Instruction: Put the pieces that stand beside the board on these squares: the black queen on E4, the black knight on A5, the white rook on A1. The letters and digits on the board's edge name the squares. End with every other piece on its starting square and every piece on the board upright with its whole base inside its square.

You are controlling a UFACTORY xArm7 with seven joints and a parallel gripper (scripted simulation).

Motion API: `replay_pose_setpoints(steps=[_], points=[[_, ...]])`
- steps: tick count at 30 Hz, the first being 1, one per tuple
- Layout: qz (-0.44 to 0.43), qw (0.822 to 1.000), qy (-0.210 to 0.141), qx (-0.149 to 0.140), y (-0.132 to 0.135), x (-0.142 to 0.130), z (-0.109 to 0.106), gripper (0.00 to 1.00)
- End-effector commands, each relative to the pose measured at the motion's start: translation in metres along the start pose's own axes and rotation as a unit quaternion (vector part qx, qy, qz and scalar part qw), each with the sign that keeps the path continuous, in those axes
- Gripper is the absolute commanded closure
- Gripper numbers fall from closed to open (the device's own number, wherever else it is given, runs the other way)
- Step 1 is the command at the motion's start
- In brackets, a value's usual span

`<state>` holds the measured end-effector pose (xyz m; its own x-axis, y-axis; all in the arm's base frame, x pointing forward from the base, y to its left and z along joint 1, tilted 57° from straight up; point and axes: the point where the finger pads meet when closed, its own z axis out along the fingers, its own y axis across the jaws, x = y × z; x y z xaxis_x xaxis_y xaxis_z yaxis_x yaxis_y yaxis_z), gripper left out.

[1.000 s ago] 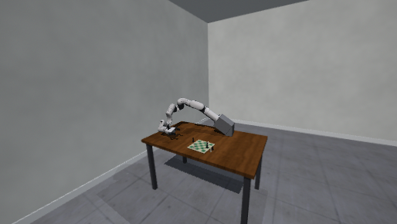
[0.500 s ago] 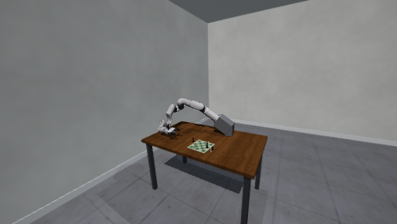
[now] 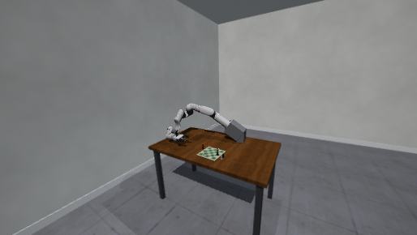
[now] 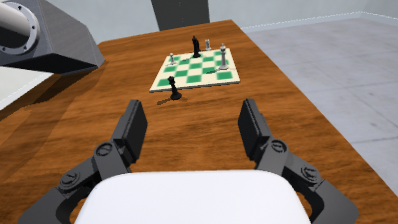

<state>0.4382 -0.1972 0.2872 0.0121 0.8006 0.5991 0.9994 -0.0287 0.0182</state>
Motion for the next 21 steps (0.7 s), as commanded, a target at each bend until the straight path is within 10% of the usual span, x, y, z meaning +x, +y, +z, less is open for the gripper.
replay_pose_setpoints(steps=[1, 21], points=[[-0.014, 1.0, 0.001, -0.002, 0.001, 0.0004, -0.0024, 0.0], [-0.07, 0.997, 0.009, -0.012, 0.002, -0.0064, -0.0118, 0.0]])
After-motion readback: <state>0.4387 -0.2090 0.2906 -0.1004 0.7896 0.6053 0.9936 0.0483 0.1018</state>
